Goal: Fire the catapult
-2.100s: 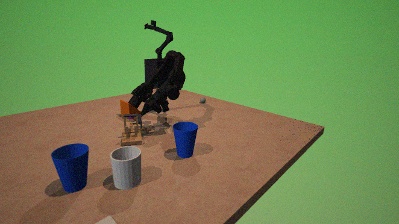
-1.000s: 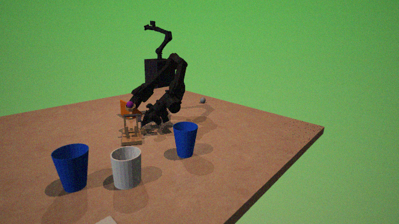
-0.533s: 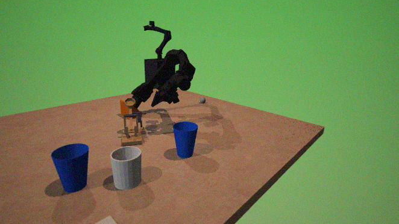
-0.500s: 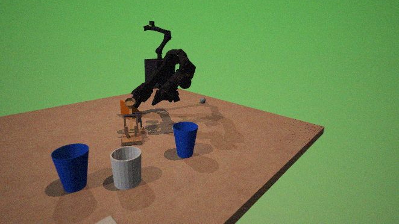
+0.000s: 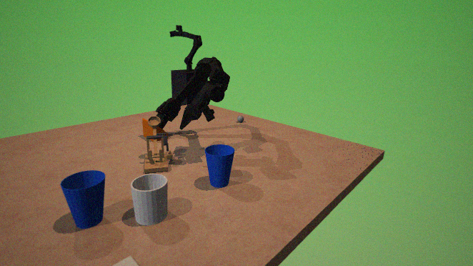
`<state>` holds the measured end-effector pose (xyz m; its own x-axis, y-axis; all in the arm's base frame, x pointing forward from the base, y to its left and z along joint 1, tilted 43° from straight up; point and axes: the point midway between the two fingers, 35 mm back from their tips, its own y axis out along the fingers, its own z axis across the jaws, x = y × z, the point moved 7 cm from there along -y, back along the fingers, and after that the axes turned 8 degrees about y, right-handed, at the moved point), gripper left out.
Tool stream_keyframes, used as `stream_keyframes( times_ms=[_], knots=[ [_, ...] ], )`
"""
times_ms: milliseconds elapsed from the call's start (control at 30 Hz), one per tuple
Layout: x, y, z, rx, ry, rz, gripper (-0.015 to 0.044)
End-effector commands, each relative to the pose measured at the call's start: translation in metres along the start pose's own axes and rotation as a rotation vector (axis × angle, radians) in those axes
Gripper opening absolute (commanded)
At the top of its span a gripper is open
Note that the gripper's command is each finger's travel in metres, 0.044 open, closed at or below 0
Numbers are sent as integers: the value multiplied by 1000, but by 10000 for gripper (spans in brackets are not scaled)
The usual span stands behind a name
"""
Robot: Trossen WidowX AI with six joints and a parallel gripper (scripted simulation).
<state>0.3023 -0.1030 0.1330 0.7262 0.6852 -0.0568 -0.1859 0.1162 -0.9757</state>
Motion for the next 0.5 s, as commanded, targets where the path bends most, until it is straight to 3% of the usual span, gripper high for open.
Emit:
stream_keyframes(
  times_ms=[0, 467],
  knots=[
    [1, 1, -23, -7, 129, -58, 440],
    [-7, -4, -100, -34, 558, -271, 440]
  ],
)
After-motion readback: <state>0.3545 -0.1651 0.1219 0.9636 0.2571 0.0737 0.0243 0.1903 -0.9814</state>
